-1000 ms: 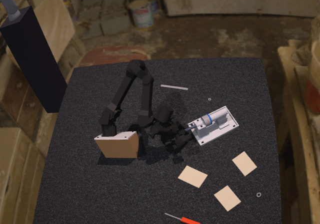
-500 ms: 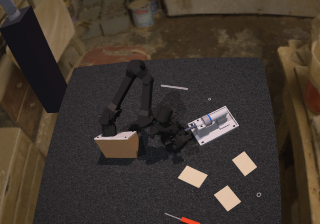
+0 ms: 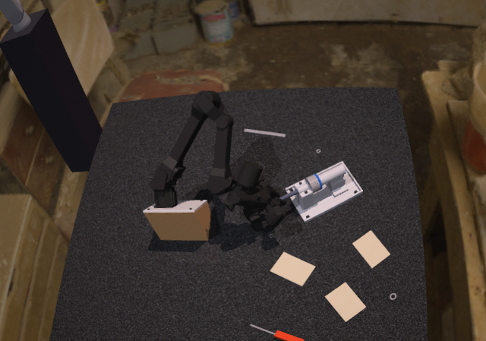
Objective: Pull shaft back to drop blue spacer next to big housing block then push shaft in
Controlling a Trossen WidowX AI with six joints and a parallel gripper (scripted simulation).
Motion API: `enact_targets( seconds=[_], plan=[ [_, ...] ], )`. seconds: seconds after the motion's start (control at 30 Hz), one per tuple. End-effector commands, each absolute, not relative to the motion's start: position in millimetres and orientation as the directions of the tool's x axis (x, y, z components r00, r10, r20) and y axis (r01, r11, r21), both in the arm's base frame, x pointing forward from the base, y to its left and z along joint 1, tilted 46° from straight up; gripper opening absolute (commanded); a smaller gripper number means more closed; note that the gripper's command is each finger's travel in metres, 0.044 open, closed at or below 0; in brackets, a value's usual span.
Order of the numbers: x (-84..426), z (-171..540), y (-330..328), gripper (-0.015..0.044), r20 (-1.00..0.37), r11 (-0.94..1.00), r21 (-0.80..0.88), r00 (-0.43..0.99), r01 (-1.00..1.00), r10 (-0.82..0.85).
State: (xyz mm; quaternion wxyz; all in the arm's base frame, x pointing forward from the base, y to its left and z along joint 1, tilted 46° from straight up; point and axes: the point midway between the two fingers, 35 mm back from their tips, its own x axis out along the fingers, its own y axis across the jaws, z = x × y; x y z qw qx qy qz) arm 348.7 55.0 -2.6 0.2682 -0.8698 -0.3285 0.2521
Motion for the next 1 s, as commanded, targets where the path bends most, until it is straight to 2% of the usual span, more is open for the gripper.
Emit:
enact_targets(
  seconds=[0.0, 0.97],
  plan=[
    [347.5, -3.0, 55.3, 0.0, -0.262, -0.639, -0.631, 0.654, 0.44, 0.71],
    [345.2, -3.9, 54.6, 0.0, -0.262, -0.639, -0.631, 0.654, 0.44, 0.71]
  ],
)
